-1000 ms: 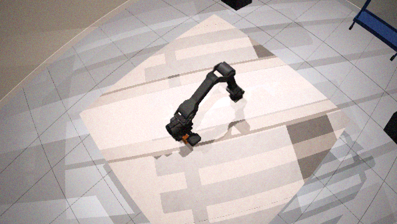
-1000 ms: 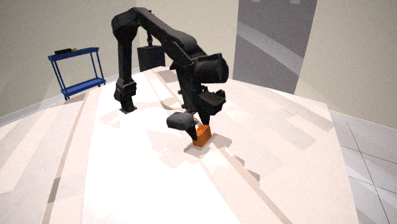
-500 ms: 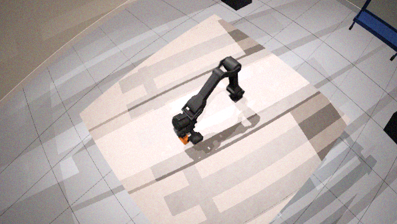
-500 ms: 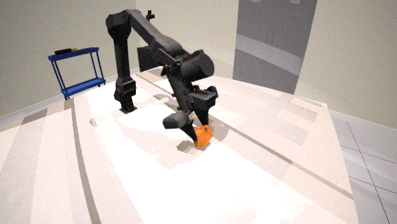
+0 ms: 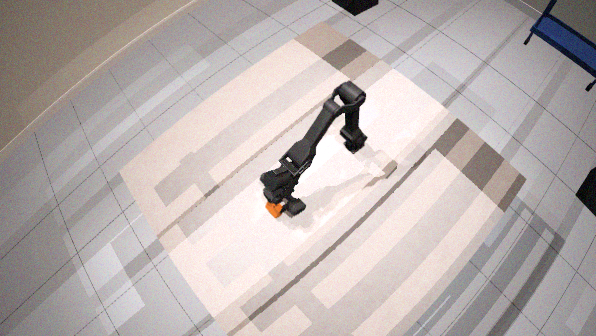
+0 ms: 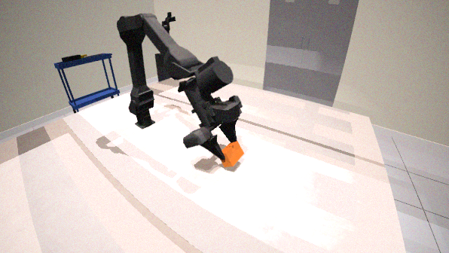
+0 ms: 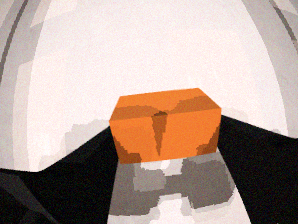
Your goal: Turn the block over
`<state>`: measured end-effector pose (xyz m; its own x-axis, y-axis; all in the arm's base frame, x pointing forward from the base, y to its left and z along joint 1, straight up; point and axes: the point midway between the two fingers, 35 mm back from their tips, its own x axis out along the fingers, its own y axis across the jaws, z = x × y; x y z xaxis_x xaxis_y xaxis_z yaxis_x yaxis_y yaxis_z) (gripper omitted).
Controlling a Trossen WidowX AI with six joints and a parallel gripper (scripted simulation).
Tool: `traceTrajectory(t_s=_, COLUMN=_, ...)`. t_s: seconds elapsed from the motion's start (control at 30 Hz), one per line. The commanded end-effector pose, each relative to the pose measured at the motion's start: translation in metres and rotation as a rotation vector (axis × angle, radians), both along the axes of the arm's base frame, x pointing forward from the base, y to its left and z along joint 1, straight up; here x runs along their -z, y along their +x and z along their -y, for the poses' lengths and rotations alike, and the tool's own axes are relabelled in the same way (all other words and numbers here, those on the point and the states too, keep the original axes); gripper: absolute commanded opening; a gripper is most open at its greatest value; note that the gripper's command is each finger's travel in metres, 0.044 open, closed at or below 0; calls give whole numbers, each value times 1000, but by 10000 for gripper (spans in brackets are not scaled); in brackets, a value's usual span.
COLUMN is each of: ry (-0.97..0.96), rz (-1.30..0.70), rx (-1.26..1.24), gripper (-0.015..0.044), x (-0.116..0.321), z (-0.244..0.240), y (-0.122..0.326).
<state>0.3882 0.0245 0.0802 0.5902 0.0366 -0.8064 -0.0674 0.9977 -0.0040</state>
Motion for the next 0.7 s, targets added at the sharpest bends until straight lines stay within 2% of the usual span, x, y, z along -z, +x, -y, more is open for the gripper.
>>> traceTrajectory(t_s=0.0, ry=5, rz=54, rx=-3, gripper=0, x=9, z=-1, y=4)
traceTrajectory(t_s=0.67, ry=26, rz=362, rx=-4, gripper=0, x=33, z=-1, y=7)
